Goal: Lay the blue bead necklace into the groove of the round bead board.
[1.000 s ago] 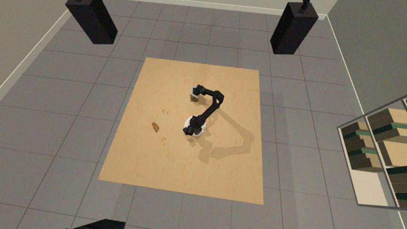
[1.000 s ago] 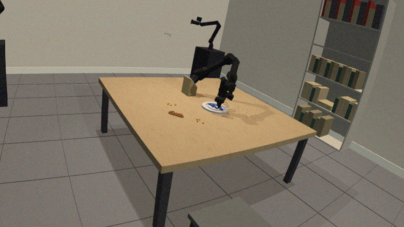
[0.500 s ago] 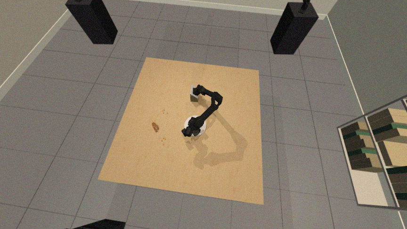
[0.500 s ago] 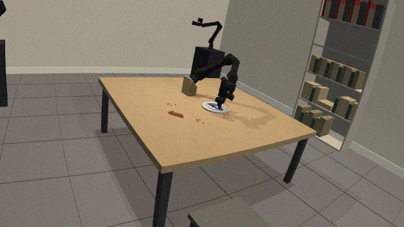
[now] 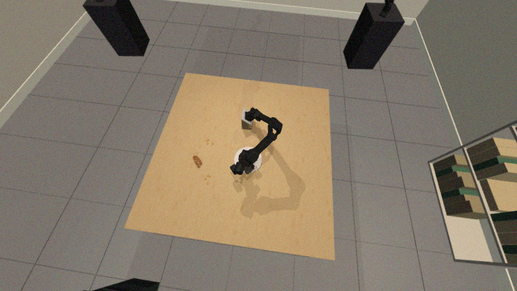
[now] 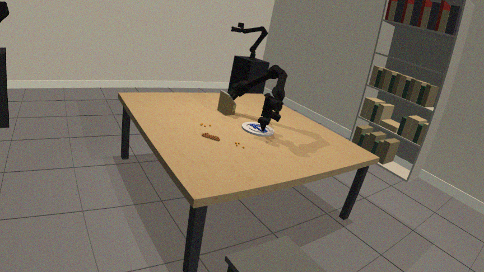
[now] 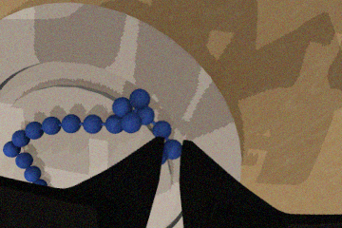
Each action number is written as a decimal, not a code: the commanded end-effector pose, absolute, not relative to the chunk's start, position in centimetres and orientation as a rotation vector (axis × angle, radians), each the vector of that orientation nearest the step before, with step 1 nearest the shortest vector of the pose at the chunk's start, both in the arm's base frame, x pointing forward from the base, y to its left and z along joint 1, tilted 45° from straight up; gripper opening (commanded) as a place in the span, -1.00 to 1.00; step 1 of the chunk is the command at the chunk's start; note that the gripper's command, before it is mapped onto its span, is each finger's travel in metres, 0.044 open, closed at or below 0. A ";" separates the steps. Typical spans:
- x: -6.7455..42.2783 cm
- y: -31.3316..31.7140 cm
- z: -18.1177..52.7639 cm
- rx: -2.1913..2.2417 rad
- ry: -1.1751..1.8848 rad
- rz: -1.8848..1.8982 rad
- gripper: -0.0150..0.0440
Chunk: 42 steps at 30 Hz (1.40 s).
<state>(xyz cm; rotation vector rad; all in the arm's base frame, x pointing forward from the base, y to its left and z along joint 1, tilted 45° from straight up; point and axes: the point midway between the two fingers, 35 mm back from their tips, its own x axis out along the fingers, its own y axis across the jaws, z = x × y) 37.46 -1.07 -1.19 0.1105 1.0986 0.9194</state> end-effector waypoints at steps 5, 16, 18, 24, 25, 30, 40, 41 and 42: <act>37.4 -0.6 -1.7 0.114 1.103 0.920 -0.49; 37.7 -0.8 -1.4 0.109 1.092 0.918 -0.14; 37.7 -0.8 -1.4 0.109 1.092 0.918 0.04; 37.7 -0.8 -1.4 0.109 1.092 0.918 0.58; 37.7 -0.8 -1.4 0.109 1.093 0.918 0.67; 37.5 -0.9 -1.2 0.114 1.099 0.921 1.00; 37.4 -1.4 -0.7 0.114 1.103 0.920 1.00; 37.4 -1.4 -0.7 0.114 1.103 0.920 1.00; 37.4 -1.4 -0.7 0.114 1.103 0.920 1.00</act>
